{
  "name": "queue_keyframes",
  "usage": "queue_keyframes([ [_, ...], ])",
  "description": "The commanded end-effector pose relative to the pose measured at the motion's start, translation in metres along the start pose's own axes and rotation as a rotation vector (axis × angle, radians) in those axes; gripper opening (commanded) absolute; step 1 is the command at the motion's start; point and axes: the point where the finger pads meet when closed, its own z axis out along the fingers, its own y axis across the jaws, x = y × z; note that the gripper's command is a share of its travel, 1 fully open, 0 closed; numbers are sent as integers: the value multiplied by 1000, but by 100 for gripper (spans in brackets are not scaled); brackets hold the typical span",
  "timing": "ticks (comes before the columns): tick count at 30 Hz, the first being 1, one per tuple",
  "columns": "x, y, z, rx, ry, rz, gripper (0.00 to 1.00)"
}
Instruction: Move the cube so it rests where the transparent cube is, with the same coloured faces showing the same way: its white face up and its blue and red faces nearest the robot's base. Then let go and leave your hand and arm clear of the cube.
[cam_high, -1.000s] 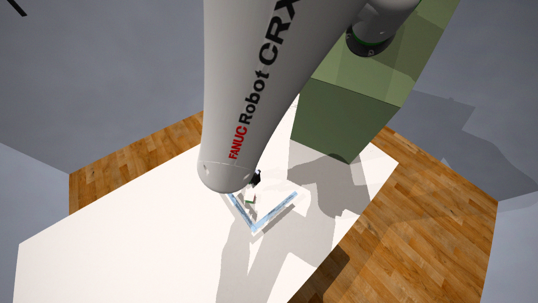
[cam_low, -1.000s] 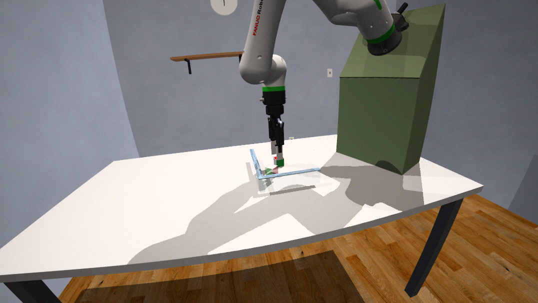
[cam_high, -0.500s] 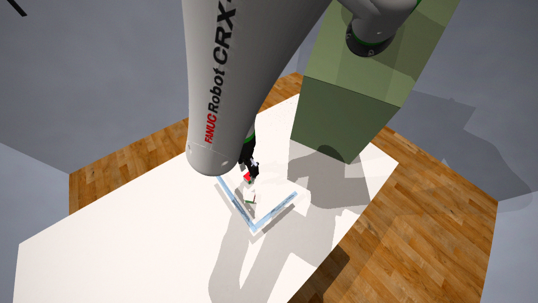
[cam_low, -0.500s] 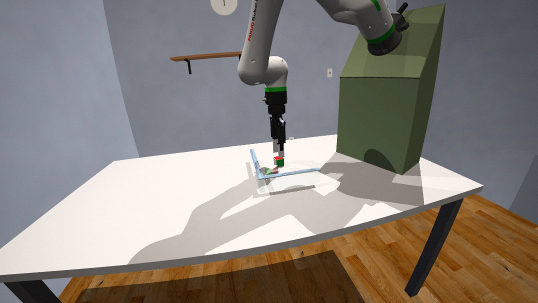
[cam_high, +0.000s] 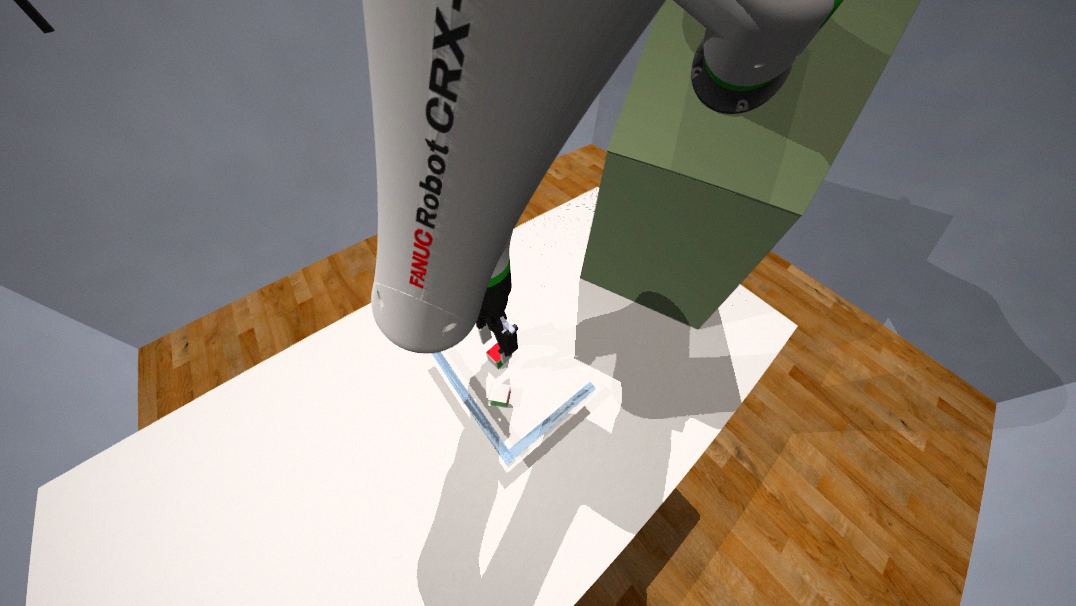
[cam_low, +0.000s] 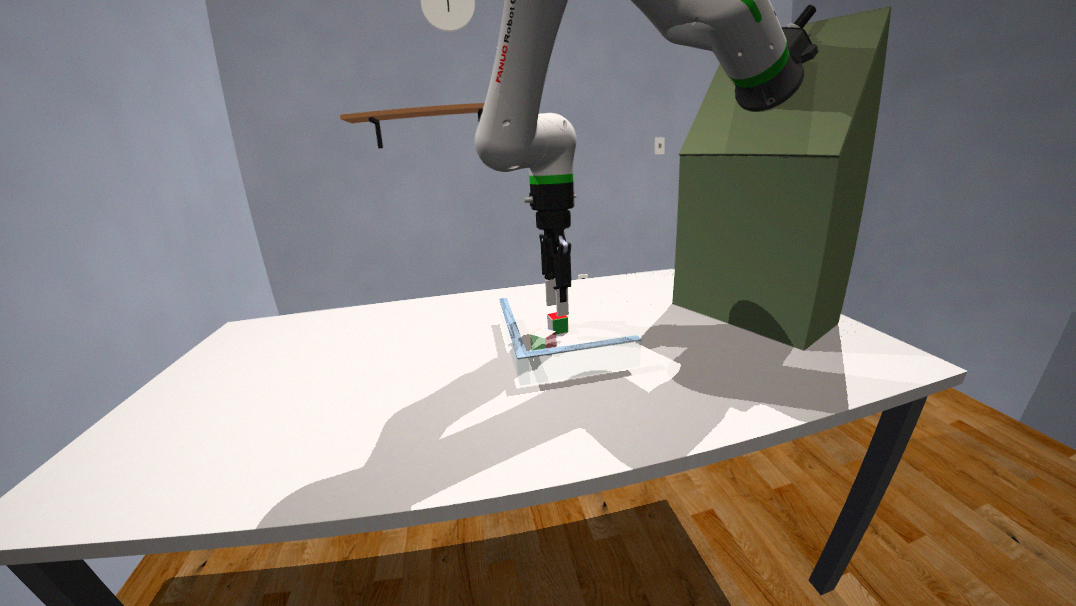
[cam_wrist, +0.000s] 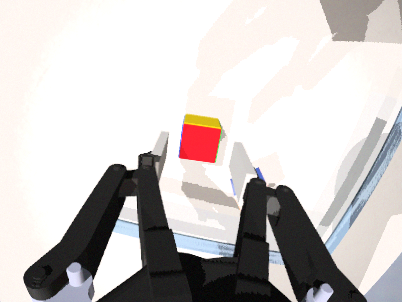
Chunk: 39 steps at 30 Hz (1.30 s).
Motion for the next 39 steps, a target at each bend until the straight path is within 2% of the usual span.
queue_keyframes([
  [1, 0, 0, 0, 0, 0, 0, 41],
  [29, 0, 0, 2, 0, 0, 0, 41],
  [39, 0, 0, 16, 0, 0, 0, 41],
])
